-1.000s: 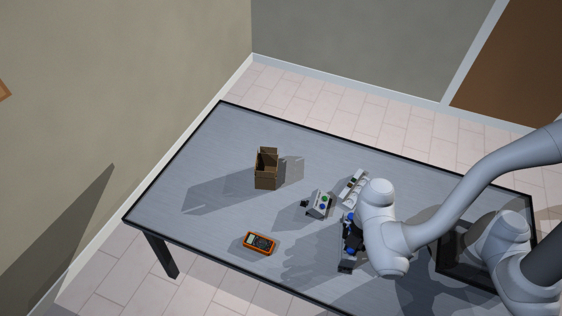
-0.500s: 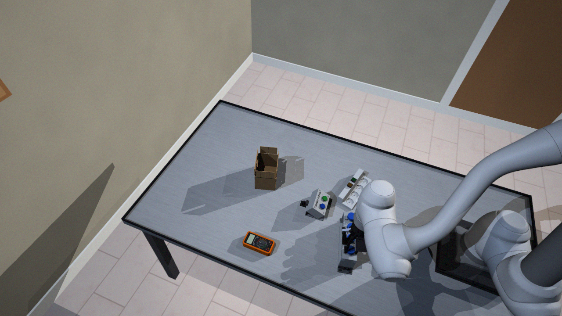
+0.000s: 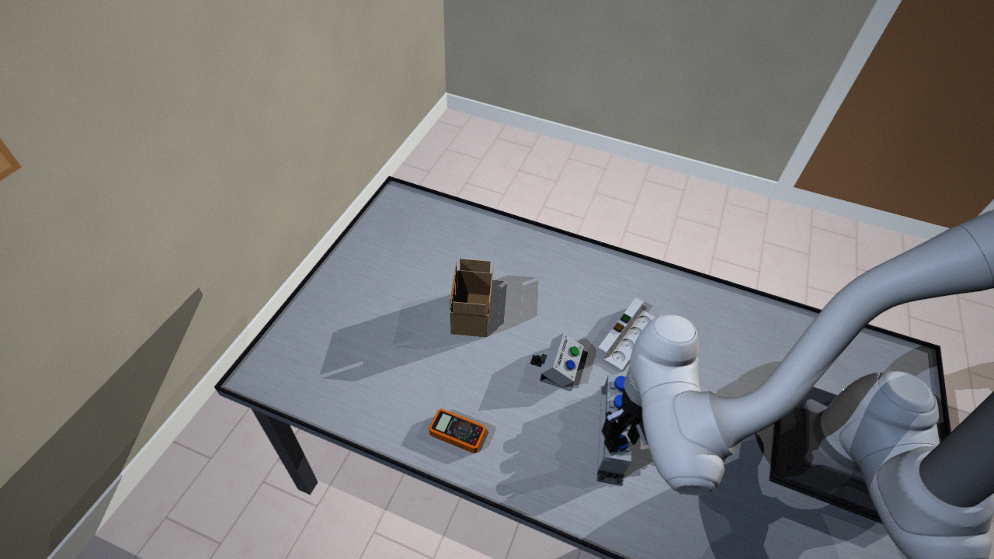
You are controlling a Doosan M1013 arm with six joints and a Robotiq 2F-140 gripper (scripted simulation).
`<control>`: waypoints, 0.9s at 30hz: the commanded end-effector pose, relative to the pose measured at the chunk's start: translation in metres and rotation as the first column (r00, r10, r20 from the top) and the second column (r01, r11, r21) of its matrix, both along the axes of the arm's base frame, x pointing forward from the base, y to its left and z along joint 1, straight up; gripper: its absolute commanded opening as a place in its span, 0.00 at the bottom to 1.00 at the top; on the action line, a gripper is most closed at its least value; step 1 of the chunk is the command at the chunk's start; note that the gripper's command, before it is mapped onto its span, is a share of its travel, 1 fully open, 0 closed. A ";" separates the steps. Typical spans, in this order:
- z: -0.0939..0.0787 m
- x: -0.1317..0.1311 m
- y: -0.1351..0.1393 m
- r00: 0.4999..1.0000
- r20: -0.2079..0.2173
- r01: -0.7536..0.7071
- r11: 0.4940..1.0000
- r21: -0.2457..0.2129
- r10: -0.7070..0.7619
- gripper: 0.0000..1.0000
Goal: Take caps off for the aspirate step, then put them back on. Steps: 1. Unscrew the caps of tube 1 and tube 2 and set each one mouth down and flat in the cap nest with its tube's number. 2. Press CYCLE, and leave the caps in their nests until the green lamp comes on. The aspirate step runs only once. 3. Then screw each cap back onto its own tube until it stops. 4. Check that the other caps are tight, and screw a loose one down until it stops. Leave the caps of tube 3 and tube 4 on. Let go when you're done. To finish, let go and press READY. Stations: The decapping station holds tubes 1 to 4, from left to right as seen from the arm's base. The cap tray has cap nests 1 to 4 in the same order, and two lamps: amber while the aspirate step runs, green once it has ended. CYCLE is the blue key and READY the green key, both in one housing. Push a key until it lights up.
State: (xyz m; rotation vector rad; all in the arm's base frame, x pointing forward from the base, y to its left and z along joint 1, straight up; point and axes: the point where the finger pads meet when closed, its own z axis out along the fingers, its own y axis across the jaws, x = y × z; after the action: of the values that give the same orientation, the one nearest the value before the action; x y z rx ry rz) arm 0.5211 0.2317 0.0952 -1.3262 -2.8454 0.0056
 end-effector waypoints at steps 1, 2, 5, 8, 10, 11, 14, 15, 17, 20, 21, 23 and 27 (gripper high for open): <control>0.001 0.001 0.000 1.000 0.000 -0.001 1.000 0.002 0.001 0.41; 0.001 0.001 0.000 1.000 0.000 -0.001 1.000 0.002 0.001 0.41; 0.001 0.000 0.000 1.000 0.000 -0.001 1.000 0.002 0.001 0.41; 0.001 0.000 0.000 1.000 0.000 -0.001 1.000 0.002 0.001 0.41; 0.001 0.000 0.000 1.000 0.000 -0.001 1.000 0.002 0.001 0.41; 0.001 0.001 0.000 0.997 0.000 0.082 0.997 0.002 -0.082 0.41; 0.001 0.001 0.000 0.952 0.000 0.308 0.952 0.001 -0.308 0.41; 0.001 0.001 0.000 0.938 0.000 0.345 0.938 0.001 -0.345 0.41; 0.001 0.001 0.000 0.898 0.000 0.440 0.898 0.001 -0.440 0.41; 0.001 0.001 0.000 0.819 0.000 0.574 0.819 0.001 -0.574 0.41; 0.001 0.001 0.000 0.788 0.000 0.615 0.788 0.001 -0.615 0.41; 0.001 0.001 0.000 0.722 0.000 0.692 0.722 0.001 -0.692 0.41; 0.001 0.001 0.000 0.648 0.000 0.762 0.648 0.001 -0.762 0.41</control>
State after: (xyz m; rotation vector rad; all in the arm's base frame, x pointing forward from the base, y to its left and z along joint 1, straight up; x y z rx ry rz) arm 0.5213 0.2316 0.0953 -2.2407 -2.1574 -0.0214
